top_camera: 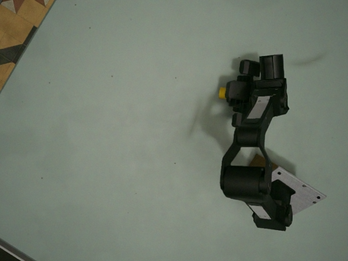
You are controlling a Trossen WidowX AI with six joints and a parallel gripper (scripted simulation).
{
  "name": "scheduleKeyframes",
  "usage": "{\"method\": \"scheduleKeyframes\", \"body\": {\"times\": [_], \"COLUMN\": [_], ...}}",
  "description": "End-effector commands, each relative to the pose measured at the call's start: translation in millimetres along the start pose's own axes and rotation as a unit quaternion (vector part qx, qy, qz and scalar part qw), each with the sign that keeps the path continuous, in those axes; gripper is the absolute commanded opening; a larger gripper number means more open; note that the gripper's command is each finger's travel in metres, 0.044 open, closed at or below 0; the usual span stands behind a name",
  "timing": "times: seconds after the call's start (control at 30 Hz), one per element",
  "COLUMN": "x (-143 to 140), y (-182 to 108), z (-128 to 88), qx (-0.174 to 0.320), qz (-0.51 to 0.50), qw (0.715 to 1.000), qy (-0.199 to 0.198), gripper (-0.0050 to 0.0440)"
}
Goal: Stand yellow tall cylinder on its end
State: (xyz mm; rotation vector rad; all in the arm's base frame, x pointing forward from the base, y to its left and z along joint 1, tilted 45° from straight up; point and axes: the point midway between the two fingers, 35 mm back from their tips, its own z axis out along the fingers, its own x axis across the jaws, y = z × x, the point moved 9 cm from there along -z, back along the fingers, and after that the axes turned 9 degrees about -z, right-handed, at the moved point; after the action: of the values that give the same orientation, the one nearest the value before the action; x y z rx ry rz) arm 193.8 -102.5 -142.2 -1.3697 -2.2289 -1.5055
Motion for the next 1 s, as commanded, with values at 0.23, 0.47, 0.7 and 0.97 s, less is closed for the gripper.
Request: {"method": "scheduleKeyframes", "body": {"times": [0.23,0.47,0.7,0.97], "x": [-14.6,-16.3,-18.6,-18.9], "y": [72.1,92.9,106.5,111.3], "z": [14.0,43.9,68.4,82.5], "qx": [0.273,0.433,0.548,0.602], "qz": [-0.015,-0.009,-0.006,-0.006], "qw": [0.961,0.899,0.832,0.793], "qy": [0.033,0.062,0.083,0.091], "gripper": [0.0125,0.0125,0.0125,0.0125]}}
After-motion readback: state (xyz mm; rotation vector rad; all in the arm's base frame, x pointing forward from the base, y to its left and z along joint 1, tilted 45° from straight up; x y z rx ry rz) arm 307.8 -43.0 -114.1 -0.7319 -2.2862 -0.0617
